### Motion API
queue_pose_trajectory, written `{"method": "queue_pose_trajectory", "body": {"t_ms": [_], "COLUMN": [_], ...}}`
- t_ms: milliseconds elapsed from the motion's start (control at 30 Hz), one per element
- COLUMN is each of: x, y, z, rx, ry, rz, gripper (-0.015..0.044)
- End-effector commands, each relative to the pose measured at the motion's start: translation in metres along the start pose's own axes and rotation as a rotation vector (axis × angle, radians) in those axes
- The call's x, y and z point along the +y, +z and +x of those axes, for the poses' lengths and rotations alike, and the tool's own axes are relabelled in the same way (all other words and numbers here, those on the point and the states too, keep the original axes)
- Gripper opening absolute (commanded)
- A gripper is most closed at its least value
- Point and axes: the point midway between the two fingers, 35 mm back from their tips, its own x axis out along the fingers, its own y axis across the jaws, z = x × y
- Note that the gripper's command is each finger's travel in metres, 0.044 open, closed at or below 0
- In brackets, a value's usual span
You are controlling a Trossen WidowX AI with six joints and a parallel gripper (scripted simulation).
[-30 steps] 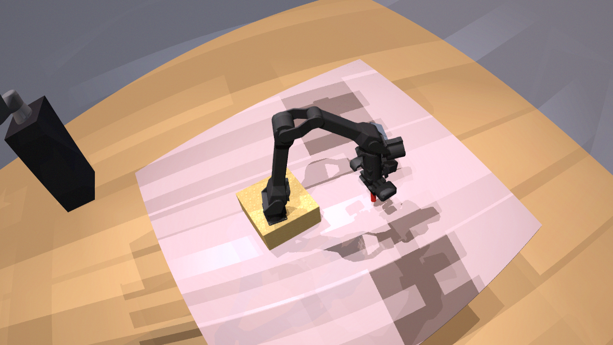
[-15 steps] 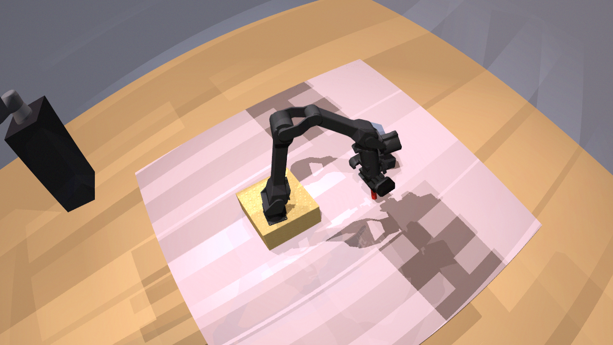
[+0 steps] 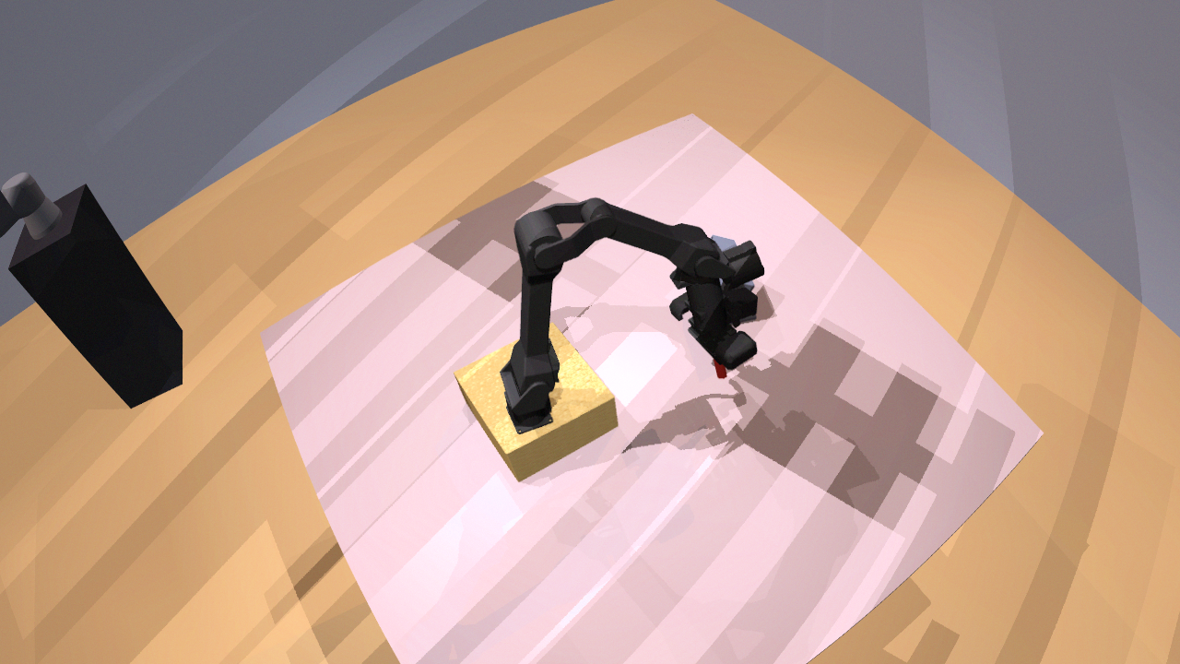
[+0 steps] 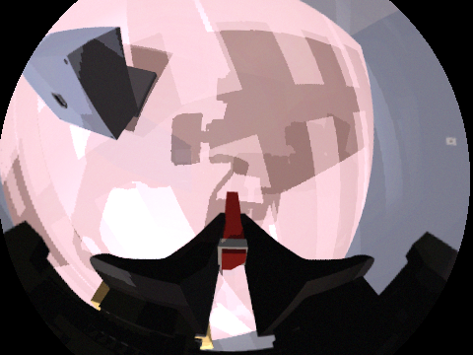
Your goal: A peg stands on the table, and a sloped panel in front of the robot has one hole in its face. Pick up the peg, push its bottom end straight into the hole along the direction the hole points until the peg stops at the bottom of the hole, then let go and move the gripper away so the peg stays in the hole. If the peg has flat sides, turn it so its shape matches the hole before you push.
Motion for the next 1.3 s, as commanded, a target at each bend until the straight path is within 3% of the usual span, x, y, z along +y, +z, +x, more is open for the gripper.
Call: {"method": "queue_pose_trajectory", "body": {"t_ms": [0,1267], "x": [0.004,0.046], "y": [0.001,0.016], "z": [0.001,-0.001], "rx": [-0.01,-0.142], "ry": [-0.018,-0.131], "rz": [0.004,0.036], "gripper": [0.0,0.0]}}
